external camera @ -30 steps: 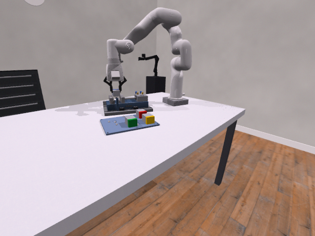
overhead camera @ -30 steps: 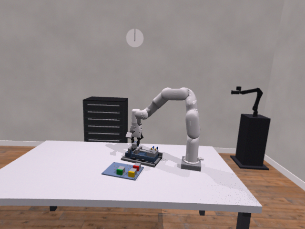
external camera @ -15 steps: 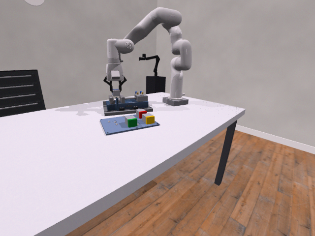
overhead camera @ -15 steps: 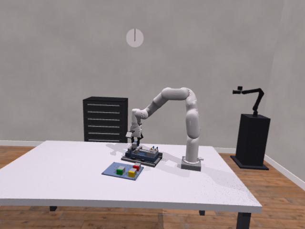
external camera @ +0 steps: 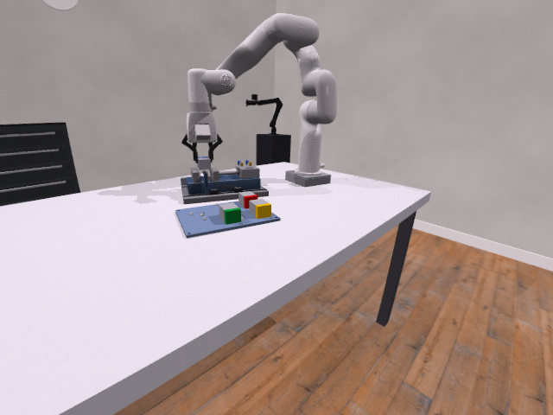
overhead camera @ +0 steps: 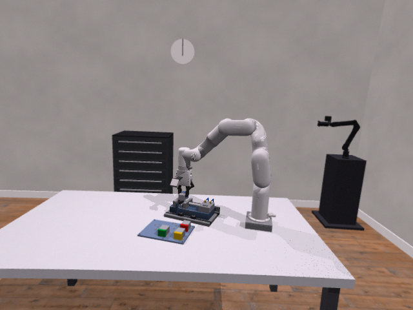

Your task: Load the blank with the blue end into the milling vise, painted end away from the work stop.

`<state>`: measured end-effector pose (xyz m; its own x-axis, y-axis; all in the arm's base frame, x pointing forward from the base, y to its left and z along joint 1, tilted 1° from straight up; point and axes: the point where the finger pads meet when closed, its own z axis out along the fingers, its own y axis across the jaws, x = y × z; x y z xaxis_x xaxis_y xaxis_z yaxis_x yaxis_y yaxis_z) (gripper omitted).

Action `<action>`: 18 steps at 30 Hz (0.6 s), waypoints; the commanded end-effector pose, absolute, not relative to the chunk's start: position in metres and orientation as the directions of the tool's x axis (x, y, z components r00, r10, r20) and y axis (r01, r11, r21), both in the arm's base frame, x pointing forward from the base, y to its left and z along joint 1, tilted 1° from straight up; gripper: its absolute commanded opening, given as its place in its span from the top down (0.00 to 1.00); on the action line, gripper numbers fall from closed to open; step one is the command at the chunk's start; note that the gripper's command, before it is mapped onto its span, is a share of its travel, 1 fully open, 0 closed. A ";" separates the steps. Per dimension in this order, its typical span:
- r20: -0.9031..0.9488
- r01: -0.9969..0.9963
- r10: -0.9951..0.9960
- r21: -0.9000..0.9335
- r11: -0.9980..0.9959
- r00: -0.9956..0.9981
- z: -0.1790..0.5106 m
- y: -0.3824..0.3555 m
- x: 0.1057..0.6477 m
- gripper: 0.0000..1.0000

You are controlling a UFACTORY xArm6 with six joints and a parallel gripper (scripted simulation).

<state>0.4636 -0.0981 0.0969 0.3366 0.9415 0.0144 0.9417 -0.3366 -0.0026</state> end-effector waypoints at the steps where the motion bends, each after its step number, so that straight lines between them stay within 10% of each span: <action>1: 0.015 0.942 0.942 0.002 -0.337 0.337 0.099 -0.098 0.465 1.00; 18: 0.015 0.942 0.942 0.002 -0.337 0.337 0.097 -0.098 0.465 1.00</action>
